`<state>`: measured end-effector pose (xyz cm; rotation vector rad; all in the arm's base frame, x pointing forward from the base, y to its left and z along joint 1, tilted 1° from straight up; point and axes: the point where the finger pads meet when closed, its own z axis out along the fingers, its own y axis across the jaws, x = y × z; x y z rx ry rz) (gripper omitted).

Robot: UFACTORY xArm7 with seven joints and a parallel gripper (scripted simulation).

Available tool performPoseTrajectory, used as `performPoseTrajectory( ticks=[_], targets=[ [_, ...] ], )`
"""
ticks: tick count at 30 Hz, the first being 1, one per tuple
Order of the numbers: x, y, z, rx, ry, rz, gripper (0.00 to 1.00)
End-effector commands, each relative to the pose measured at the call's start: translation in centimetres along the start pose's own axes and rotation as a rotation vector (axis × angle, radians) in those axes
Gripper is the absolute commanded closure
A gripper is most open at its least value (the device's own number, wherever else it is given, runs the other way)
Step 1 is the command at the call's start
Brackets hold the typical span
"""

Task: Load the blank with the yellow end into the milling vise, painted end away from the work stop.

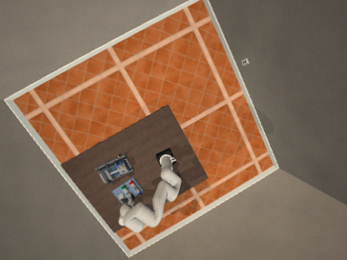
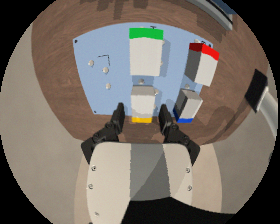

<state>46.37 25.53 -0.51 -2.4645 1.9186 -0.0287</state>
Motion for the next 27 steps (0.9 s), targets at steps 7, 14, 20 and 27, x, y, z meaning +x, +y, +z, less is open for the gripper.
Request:
performPoseTrajectory(
  ticks=[7, 14, 20, 27],
  targets=[
    [-0.04, -0.15, -0.53, 0.005, -0.001, 0.0, 0.31],
    [-0.04, -0.15, -0.56, 0.005, -0.001, 0.0, 0.31],
    [-0.04, -0.15, -0.65, 0.005, -0.001, 0.0, 0.31],
    [-0.04, -0.14, -0.75, 0.005, -0.001, 0.0, 0.31]
  ],
)
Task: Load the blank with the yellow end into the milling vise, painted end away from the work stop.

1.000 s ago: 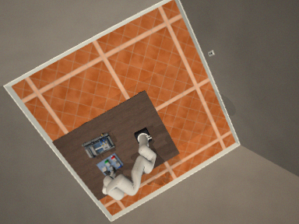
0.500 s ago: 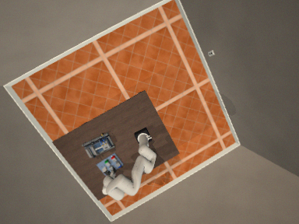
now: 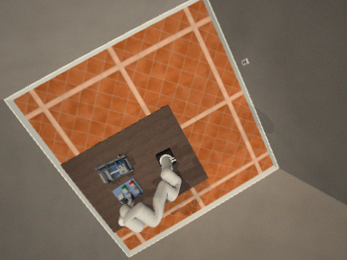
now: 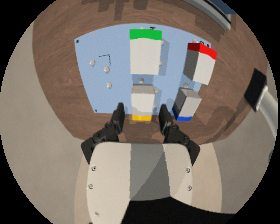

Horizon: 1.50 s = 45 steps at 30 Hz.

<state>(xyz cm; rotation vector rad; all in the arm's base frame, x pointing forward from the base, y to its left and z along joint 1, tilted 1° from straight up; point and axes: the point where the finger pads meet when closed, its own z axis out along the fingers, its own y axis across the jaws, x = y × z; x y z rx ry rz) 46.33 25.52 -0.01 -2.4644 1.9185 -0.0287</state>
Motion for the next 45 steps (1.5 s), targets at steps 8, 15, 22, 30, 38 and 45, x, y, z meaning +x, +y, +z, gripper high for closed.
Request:
performPoseTrajectory(
  ticks=[8, 15, 22, 30, 38, 45],
  targets=[
    [0.0, -0.2, -0.1, 0.005, -0.001, 0.0, 0.31],
    [0.0, -0.2, 0.3, 0.005, -0.001, 0.0, 0.31],
    [0.0, -0.2, 0.3, 0.005, -0.001, 0.0, 0.31],
    [0.0, -0.2, 0.9, 0.005, -0.001, 0.0, 0.31],
    [0.0, -0.2, 1.0, 0.005, -0.001, 0.0, 0.31],
    [0.0, -0.2, 1.2, 0.004, -0.001, 0.0, 0.31]
  ],
)
